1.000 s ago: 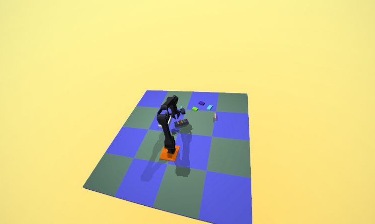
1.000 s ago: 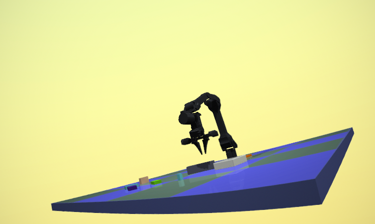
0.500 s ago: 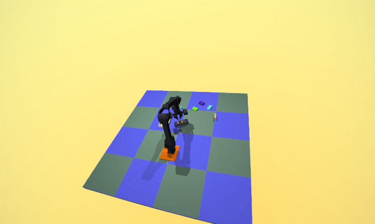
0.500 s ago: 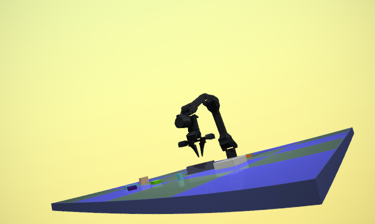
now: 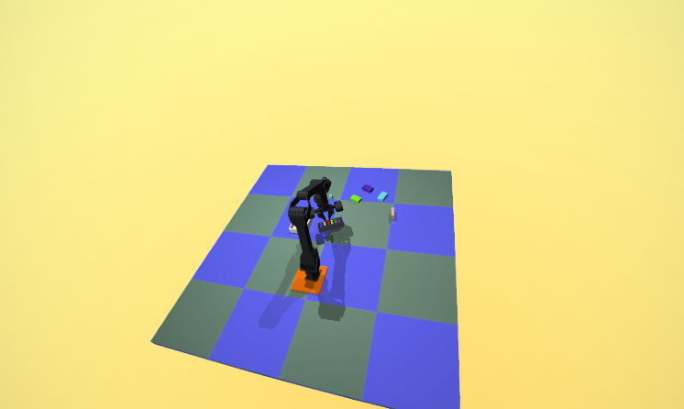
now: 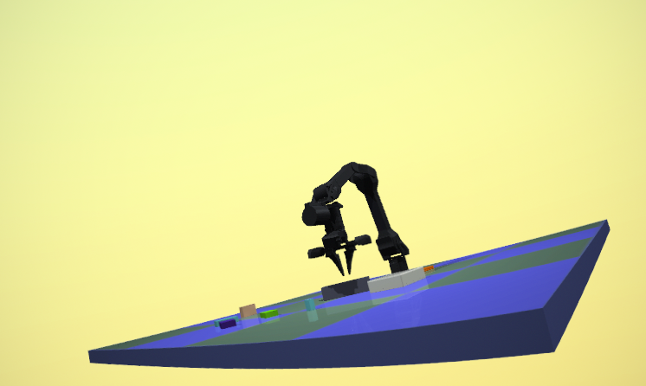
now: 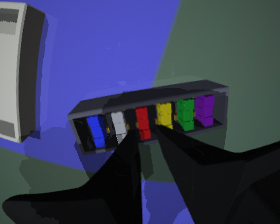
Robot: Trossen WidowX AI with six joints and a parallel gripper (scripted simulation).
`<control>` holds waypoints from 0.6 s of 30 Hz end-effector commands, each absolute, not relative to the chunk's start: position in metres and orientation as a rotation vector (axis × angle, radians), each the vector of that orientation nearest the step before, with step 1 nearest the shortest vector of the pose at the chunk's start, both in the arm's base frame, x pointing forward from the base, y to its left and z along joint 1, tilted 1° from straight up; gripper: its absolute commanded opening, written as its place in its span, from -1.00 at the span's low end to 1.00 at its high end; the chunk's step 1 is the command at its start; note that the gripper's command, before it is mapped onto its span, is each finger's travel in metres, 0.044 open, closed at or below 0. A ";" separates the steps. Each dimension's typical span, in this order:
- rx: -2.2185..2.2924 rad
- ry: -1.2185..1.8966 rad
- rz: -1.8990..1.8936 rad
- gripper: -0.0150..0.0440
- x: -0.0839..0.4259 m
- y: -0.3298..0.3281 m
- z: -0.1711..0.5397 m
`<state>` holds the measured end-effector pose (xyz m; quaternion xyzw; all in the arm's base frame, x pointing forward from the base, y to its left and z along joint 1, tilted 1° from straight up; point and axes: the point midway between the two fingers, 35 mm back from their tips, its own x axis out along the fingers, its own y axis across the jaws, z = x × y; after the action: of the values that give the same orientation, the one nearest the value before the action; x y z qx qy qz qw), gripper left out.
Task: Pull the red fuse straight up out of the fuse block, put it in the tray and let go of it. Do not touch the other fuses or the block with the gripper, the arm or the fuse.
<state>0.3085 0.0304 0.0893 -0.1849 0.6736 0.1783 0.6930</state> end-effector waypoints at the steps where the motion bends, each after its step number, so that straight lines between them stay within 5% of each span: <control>1: -0.420 1.507 0.397 -0.24 0.308 0.029 0.084; 18: -0.420 1.507 0.397 -0.24 0.307 0.029 0.076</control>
<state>0.3070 0.0302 0.0763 -0.1851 0.6744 0.1787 0.6920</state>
